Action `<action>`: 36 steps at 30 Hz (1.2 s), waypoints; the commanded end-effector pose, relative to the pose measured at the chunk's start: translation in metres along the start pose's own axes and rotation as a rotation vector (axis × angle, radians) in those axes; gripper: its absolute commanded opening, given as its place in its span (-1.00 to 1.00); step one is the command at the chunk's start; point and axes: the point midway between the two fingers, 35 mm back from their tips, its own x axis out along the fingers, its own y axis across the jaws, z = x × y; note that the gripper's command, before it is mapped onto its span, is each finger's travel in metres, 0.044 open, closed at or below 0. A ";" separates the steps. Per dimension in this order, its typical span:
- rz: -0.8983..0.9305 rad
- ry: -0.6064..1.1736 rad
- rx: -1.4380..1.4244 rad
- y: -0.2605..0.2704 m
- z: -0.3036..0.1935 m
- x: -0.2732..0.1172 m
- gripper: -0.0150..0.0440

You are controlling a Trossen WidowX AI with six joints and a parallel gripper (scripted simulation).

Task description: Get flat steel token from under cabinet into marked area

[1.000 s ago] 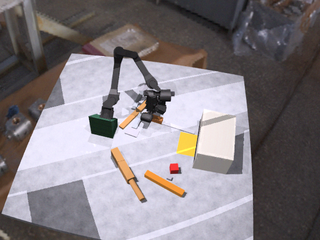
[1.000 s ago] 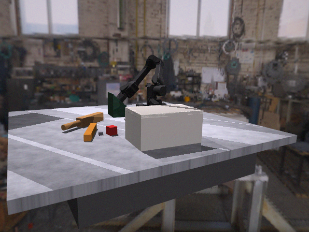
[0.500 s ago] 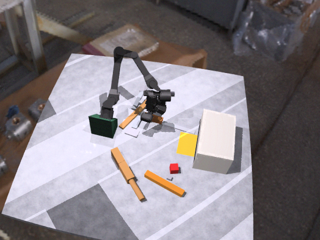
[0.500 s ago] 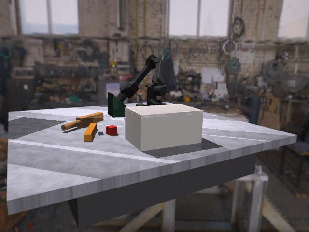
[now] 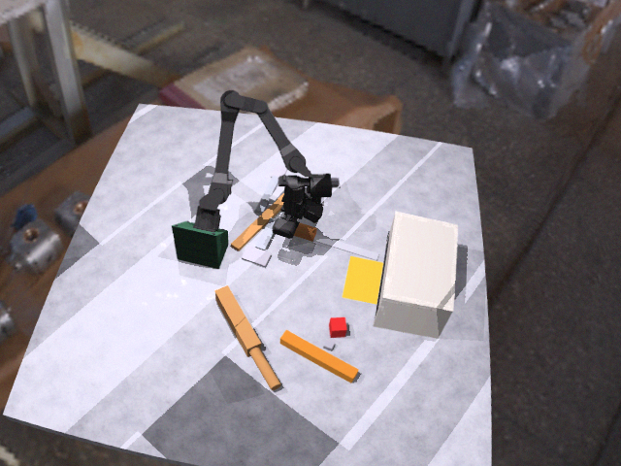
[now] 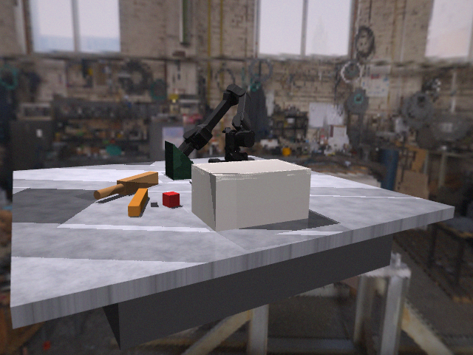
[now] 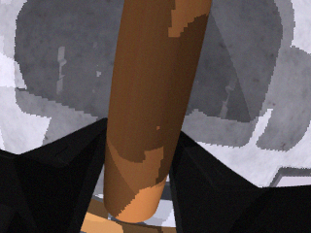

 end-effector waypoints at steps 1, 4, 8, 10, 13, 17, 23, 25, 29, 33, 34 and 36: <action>0.000 0.000 -0.001 0.000 0.000 0.000 -0.49; 0.000 0.000 -0.001 0.000 0.001 0.000 -0.49; 0.000 0.000 0.001 0.000 0.004 0.000 -0.49; 0.000 0.000 0.002 0.000 0.006 0.000 -0.49; 0.000 0.000 0.004 0.000 0.010 0.000 -0.49; 0.000 0.000 0.006 0.000 0.014 0.000 -0.49; 0.000 0.000 0.008 0.000 0.021 0.000 -0.49; -0.001 -0.001 0.008 0.000 0.024 0.000 -0.49; -0.001 -0.001 0.009 0.000 0.029 0.000 -0.49; -0.001 -0.001 0.009 0.000 0.034 0.000 -0.49; -0.001 -0.001 0.009 0.000 0.035 0.000 -0.49; -0.001 -0.001 0.010 0.000 0.037 0.000 -0.49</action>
